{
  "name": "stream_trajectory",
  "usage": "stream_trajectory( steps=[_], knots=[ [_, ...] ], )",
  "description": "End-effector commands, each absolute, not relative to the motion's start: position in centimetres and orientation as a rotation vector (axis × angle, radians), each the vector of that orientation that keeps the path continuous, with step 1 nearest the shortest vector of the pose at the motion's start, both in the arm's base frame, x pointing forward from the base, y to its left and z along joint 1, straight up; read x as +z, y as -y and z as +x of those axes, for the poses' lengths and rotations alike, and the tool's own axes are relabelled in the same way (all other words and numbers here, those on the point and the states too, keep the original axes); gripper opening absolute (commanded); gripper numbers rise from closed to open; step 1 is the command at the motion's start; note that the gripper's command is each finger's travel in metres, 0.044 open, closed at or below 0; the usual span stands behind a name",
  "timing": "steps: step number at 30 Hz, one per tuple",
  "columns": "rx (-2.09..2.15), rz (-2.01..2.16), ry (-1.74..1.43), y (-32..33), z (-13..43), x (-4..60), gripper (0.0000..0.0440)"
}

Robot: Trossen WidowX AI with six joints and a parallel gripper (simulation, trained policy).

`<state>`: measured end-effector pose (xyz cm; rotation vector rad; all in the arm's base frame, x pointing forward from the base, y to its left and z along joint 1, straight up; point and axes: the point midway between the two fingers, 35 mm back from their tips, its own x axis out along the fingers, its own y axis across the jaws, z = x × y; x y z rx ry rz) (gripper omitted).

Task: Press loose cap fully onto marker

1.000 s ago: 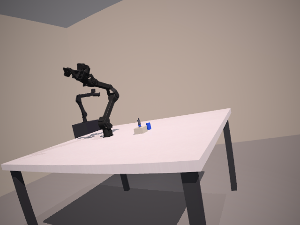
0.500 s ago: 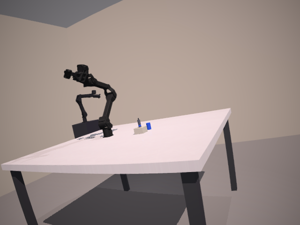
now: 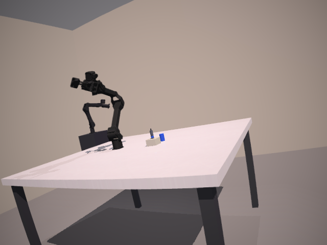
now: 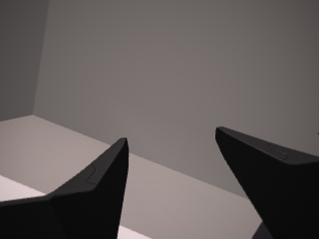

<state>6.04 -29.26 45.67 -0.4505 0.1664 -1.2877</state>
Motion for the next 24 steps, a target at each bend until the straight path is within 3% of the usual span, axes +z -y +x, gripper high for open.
stream_trajectory(
  steps=[1, 24],
  knots=[
    [-1.263, -0.439, -0.188, 29.5, 6.9, 45.3, 0.0307],
    [-1.087, -0.316, -0.329, 30.3, 12.4, 40.7, 0.0309]
  ],
)
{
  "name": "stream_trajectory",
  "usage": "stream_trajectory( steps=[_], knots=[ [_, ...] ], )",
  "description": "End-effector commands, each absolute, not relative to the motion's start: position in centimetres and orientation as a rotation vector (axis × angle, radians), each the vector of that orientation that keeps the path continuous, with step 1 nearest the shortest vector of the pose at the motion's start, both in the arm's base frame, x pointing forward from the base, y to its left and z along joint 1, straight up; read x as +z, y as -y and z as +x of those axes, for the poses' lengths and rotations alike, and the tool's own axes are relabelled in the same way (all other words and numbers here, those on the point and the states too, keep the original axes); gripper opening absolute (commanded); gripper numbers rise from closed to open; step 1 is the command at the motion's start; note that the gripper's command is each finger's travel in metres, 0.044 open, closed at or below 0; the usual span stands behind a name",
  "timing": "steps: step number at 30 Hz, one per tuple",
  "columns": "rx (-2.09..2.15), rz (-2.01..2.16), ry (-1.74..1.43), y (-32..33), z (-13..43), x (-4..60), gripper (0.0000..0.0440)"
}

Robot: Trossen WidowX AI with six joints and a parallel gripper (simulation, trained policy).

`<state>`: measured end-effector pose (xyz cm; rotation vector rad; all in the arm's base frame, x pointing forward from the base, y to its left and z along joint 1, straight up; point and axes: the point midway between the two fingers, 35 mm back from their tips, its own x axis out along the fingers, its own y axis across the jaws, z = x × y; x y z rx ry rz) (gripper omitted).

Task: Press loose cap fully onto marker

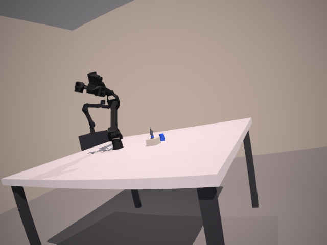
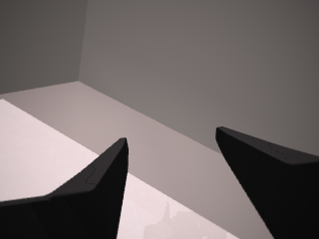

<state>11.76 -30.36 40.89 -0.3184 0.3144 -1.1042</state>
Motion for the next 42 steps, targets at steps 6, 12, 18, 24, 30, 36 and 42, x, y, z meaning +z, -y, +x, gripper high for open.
stream_trajectory(
  steps=[6, 12, 18, 24, 30, 36, 42],
  knots=[
    [-1.042, -0.287, -0.367, 30.3, 13.9, 39.5, 0.031],
    [-0.996, -0.259, -0.406, 30.2, 15.3, 38.4, 0.031],
    [-0.952, -0.233, -0.445, 30.0, 16.8, 37.2, 0.0311],
    [-0.908, -0.208, -0.485, 29.7, 18.3, 36.0, 0.0311],
    [-0.865, -0.183, -0.524, 29.3, 19.7, 34.9, 0.0312],
    [-0.824, -0.158, -0.563, 28.8, 21.2, 33.8, 0.0313],
    [-0.784, -0.134, -0.601, 28.2, 22.6, 32.6, 0.0313]
  ],
)
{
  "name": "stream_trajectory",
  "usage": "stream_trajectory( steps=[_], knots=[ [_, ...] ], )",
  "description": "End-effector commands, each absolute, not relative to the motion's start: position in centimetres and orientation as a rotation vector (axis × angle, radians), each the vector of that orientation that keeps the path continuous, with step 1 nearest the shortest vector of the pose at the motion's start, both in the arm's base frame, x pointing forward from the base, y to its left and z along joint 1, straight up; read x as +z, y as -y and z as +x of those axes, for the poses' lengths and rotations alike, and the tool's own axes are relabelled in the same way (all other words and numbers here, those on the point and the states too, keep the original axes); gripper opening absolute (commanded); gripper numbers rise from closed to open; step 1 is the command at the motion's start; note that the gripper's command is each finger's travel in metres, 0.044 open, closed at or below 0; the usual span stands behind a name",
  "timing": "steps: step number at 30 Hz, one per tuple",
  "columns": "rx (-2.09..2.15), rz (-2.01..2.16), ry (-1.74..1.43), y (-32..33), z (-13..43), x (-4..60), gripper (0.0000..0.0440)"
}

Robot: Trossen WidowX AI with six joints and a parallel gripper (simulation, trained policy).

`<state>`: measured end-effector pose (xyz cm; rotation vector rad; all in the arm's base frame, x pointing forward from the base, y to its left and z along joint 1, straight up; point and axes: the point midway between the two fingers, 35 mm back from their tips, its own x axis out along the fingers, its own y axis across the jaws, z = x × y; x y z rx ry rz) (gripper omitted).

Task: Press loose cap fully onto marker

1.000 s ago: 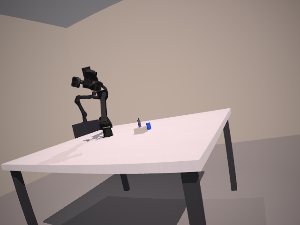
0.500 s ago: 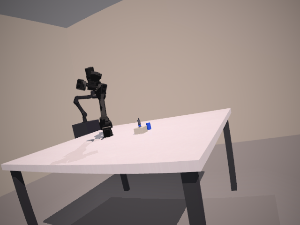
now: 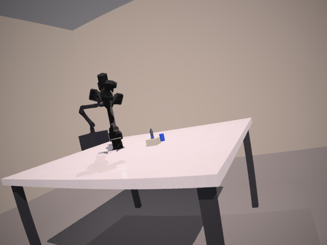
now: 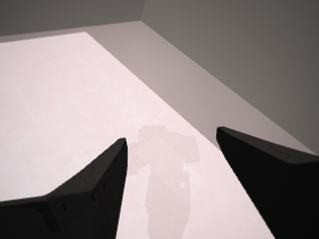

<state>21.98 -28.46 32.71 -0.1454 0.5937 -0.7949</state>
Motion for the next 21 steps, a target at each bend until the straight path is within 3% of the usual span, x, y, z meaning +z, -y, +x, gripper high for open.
stream_trajectory(
  steps=[1, 21],
  knots=[
    [-0.777, -0.13, -0.608, 28.1, 22.8, 32.5, 0.0314],
    [-0.657, -0.058, -0.737, 25.5, 27.4, 28.9, 0.0315]
  ],
)
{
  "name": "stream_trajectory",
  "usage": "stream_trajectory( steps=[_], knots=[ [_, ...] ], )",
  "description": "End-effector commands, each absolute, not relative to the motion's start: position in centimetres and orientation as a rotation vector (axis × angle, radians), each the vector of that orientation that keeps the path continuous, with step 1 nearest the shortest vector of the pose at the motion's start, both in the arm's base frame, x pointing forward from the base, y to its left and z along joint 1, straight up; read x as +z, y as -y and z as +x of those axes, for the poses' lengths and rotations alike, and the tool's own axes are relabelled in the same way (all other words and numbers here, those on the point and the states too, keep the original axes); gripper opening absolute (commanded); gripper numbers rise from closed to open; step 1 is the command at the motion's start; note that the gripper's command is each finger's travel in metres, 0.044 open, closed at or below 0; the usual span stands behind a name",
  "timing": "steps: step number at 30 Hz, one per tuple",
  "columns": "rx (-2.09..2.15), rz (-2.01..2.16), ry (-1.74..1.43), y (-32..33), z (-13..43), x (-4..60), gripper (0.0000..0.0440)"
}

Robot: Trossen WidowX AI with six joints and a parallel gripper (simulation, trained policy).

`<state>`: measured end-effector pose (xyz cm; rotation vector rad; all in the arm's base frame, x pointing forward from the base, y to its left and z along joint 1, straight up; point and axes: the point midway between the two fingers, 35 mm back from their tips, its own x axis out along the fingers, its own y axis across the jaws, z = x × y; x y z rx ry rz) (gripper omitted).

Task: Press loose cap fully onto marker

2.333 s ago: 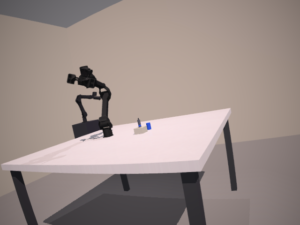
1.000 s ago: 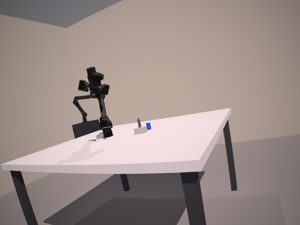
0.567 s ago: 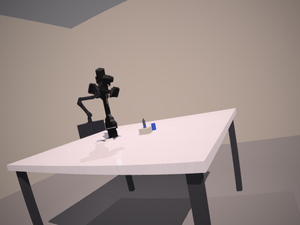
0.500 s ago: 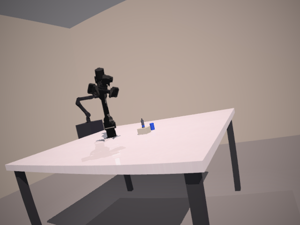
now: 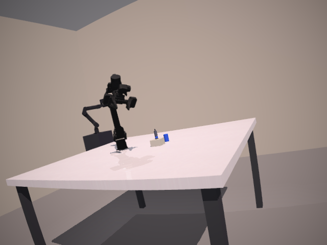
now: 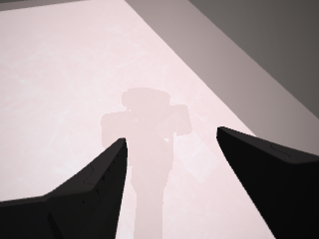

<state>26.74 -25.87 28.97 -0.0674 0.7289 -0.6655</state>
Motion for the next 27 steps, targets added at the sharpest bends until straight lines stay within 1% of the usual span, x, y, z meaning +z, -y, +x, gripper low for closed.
stream_trajectory(
  steps=[1, 27],
  knots=[
    [-0.652, -0.054, -0.743, 25.4, 27.6, 28.8, 0.0315],
    [-0.526, 0.019, -0.909, 20.6, 32.7, 24.3, 0.0316]
  ],
)
